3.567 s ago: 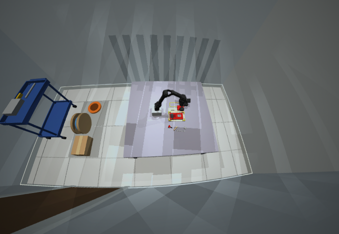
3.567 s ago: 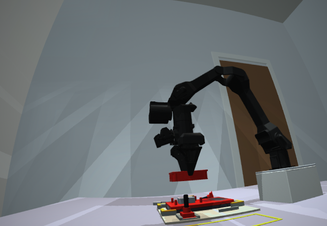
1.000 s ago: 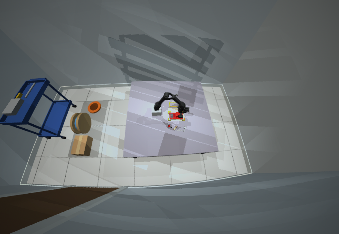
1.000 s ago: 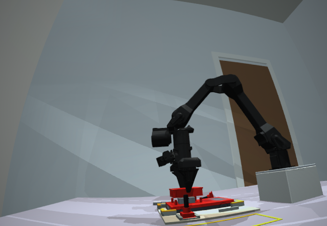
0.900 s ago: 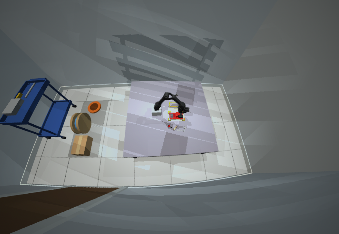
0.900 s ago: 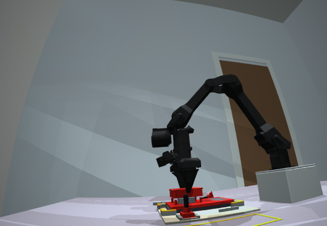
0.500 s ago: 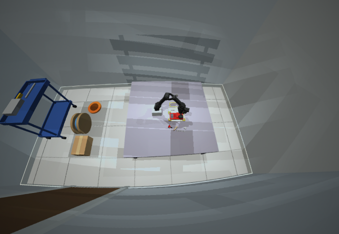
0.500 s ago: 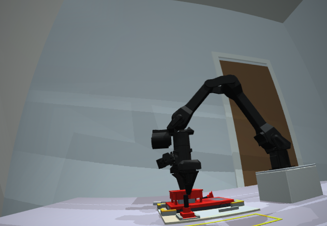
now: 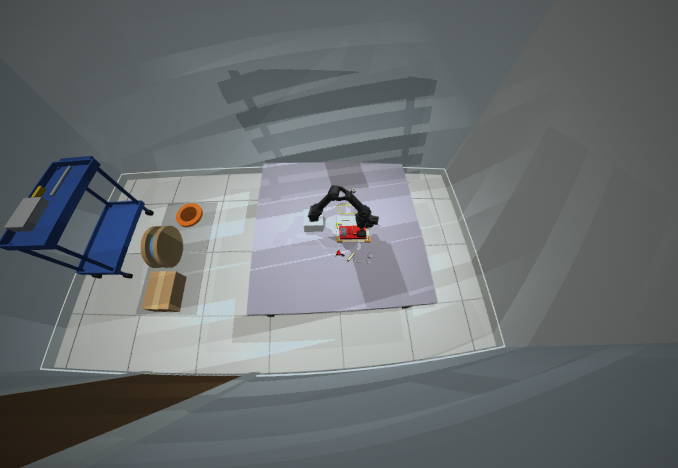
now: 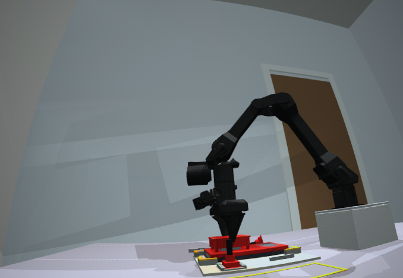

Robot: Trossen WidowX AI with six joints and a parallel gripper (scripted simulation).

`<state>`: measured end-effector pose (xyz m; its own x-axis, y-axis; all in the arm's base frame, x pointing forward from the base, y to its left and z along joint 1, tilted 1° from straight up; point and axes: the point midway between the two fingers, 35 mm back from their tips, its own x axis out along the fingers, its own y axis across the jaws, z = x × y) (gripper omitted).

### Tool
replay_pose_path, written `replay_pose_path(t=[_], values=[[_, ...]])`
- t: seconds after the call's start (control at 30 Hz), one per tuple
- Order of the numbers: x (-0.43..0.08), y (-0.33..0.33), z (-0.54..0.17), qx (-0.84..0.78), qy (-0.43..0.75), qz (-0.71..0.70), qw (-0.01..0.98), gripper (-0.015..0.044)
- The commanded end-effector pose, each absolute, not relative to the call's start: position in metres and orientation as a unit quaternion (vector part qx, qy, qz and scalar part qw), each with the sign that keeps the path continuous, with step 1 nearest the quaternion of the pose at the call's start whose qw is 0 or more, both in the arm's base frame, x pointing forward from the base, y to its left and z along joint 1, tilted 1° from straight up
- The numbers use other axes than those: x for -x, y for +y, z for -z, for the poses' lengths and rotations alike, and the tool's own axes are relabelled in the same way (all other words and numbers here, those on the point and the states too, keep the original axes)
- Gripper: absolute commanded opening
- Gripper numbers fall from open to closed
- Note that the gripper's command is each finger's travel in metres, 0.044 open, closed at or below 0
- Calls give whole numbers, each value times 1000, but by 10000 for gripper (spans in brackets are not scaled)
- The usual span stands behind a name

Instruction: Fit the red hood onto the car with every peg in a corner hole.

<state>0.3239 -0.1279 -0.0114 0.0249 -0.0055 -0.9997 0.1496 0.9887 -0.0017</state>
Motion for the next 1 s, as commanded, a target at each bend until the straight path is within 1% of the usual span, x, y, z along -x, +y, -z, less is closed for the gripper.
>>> replay_pose_path(t=[0.0, 0.47, 0.97], values=[[-323, -128, 14, -50, 697, 53, 713, 0], [-324, -128, 15, -52, 696, 54, 714, 0], [-324, -128, 16, -52, 696, 54, 714, 394]])
